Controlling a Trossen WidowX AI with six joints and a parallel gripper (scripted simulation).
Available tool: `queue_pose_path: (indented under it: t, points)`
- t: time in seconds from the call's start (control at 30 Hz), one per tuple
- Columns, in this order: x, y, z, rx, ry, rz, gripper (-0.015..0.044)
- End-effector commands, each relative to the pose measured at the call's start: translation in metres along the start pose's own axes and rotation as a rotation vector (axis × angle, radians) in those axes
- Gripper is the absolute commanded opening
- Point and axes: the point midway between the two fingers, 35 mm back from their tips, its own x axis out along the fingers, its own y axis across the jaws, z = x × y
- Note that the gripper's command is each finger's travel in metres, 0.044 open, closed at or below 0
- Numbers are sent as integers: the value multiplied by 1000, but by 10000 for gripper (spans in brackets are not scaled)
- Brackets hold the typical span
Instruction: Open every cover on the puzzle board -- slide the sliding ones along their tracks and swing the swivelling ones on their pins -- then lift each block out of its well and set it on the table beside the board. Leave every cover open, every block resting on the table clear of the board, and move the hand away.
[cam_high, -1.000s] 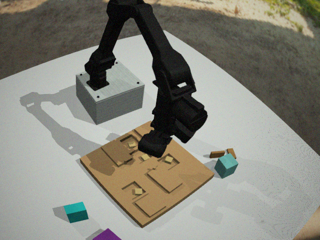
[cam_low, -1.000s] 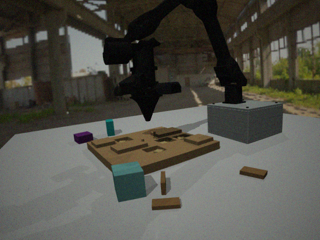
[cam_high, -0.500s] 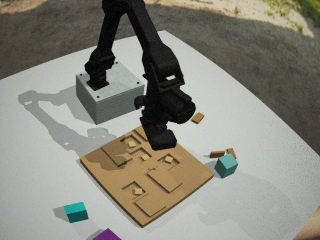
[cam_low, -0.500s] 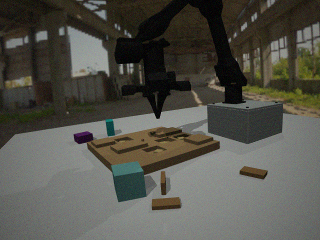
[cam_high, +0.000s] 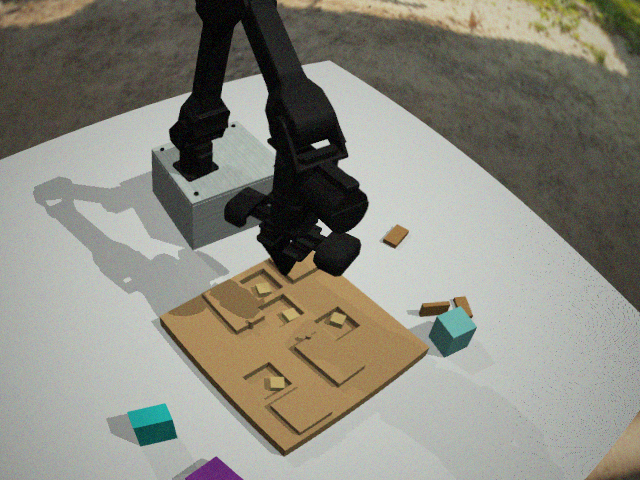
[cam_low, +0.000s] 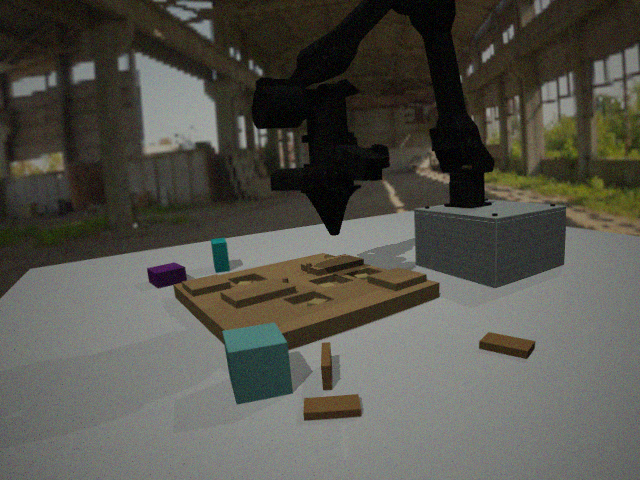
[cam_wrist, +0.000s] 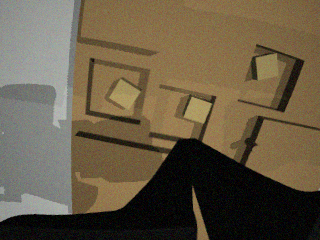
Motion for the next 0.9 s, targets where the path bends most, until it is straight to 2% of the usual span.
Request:
queue_pose_path:
  t: [0.0, 0.1, 0.87]
  points:
    - [9, 39, 11, -829, -5, 8, 0]
    - [9, 41, 12, -904, -6, 8, 0]
    - [13, 41, 12, -904, -6, 8, 0]
